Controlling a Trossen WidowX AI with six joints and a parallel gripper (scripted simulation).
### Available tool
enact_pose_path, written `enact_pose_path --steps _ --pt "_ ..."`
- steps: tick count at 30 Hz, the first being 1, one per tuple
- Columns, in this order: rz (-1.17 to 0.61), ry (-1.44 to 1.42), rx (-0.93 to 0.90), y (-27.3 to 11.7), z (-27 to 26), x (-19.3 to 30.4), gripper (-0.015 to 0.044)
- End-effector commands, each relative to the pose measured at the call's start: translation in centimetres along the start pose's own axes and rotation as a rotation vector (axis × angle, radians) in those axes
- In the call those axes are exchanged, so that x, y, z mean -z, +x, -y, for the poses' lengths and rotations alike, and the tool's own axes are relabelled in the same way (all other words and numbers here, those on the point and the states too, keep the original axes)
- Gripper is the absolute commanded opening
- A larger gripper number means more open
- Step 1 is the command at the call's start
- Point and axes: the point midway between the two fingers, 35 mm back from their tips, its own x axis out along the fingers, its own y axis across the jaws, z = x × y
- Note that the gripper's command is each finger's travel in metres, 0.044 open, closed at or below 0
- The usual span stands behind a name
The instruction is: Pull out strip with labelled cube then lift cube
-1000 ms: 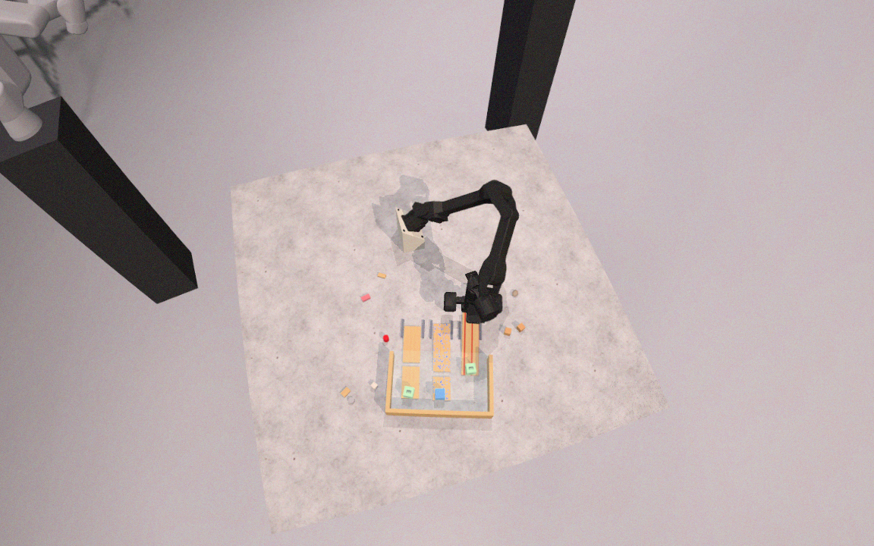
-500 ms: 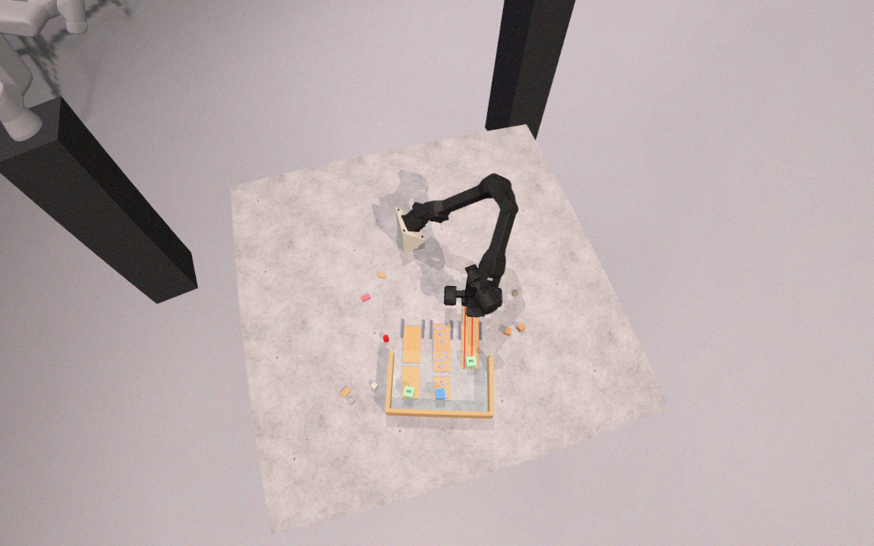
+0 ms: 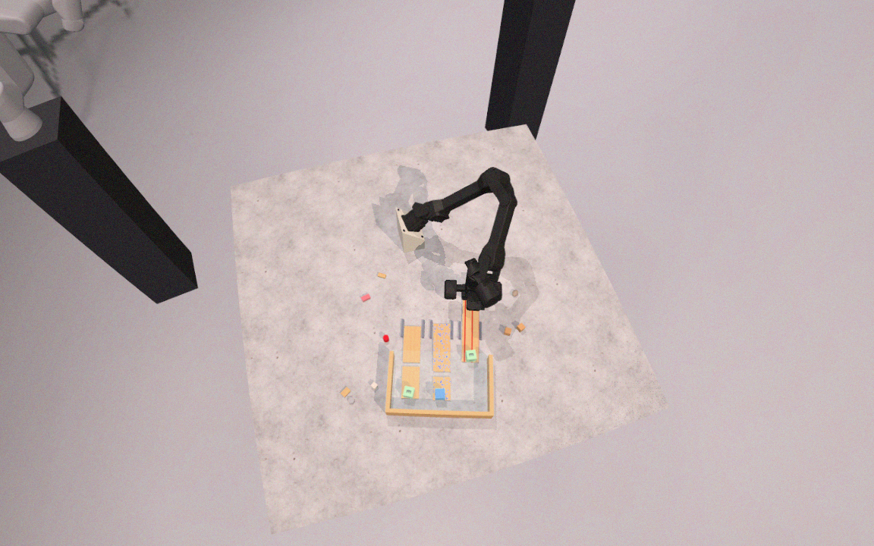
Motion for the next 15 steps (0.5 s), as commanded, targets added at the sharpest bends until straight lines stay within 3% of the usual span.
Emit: enact_pose_path --steps 1,15 --pt "-0.023 0.010 0.010 0.6 0.3 1.2 0.0000" --pt "-0.023 0.011 0.010 0.5 0.4 3.4 0.0000"
